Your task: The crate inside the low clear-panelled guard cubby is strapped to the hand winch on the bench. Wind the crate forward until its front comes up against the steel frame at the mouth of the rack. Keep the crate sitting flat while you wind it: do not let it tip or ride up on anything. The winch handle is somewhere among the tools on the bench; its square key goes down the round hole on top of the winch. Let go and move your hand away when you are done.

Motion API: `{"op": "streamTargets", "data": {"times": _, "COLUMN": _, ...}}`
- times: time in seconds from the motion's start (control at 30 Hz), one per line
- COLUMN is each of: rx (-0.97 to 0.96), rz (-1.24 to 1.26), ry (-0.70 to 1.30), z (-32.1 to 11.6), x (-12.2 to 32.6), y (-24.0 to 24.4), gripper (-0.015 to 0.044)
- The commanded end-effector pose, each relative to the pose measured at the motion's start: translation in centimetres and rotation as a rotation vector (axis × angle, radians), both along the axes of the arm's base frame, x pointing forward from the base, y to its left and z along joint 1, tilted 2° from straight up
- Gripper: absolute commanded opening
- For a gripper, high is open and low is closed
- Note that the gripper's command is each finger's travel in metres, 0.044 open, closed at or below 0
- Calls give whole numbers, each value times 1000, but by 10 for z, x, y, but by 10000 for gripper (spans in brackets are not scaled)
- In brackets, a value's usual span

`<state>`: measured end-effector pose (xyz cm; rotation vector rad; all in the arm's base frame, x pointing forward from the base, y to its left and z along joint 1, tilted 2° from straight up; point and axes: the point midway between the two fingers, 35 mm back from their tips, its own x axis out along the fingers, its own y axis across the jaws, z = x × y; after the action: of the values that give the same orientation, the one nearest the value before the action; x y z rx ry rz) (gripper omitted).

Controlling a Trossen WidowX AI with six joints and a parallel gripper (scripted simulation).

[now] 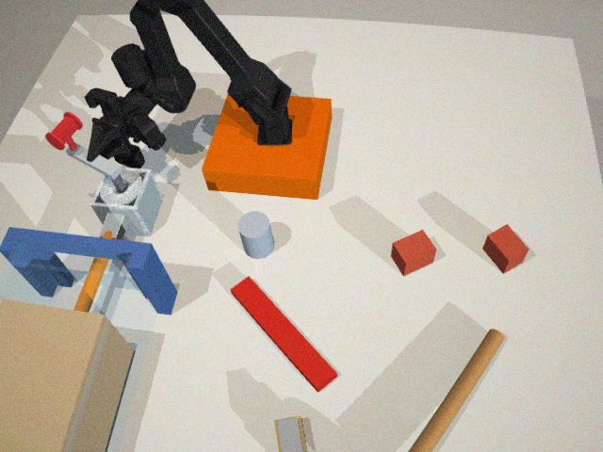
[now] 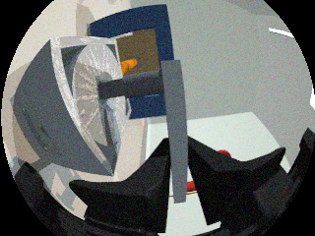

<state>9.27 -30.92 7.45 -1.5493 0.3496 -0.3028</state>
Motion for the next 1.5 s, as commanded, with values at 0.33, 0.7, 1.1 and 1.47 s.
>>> {"op": "streamTargets", "data": {"times": 0.33, "rx": 3, "rz": 0, "ry": -1, "z": -1, "x": 0, "y": 0, "gripper": 131}}
{"op": "streamTargets", "data": {"times": 0.7, "rx": 3, "rz": 0, "ry": -1, "z": -1, "x": 0, "y": 0, "gripper": 240}}
{"op": "streamTargets", "data": {"times": 1.1, "rx": 3, "rz": 0, "ry": -1, "z": -1, "x": 0, "y": 0, "gripper": 240}}
{"op": "streamTargets", "data": {"times": 1.47, "rx": 3, "rz": 0, "ry": -1, "z": -1, "x": 0, "y": 0, "gripper": 240}}
